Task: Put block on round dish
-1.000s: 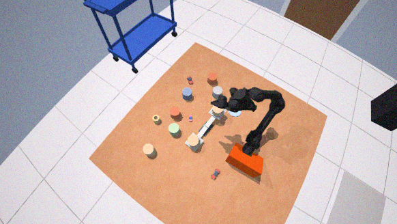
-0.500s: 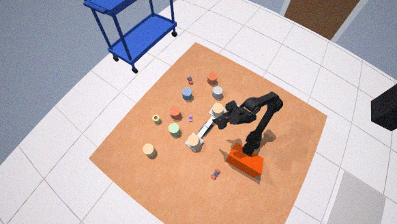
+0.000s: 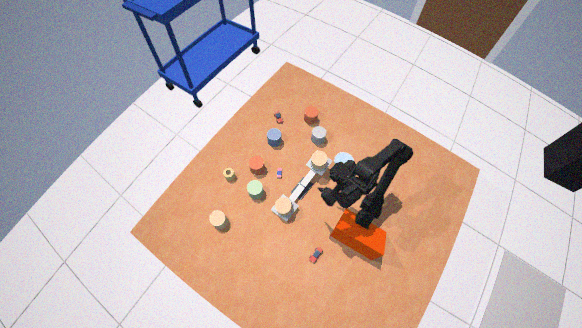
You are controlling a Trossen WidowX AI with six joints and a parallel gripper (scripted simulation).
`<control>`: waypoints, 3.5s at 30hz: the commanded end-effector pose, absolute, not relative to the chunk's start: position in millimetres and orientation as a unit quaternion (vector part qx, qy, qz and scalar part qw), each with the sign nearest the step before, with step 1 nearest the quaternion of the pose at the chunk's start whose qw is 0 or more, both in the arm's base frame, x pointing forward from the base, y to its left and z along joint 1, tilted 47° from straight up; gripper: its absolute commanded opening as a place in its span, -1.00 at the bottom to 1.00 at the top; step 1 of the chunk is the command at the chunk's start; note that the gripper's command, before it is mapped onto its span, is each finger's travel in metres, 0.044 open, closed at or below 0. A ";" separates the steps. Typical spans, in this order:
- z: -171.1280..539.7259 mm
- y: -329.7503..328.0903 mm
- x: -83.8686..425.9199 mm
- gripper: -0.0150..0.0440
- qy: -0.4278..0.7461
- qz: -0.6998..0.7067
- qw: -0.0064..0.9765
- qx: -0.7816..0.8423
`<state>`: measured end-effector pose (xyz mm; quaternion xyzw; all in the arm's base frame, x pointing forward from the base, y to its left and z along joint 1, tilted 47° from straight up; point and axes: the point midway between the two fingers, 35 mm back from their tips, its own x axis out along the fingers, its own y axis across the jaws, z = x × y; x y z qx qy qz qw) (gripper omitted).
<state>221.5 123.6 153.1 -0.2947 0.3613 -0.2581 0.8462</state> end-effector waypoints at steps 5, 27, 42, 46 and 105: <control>150.5 122.3 219.4 1.00 0.363 -0.259 0.837 -0.318; 103.0 135.0 273.4 1.00 0.561 -0.152 0.636 -0.507; 51.8 128.2 313.7 1.00 0.670 -0.013 0.488 -0.559; 37.7 124.9 323.6 1.00 0.689 0.034 0.450 -0.567; -48.2 69.3 348.1 1.00 0.715 0.205 0.320 -0.587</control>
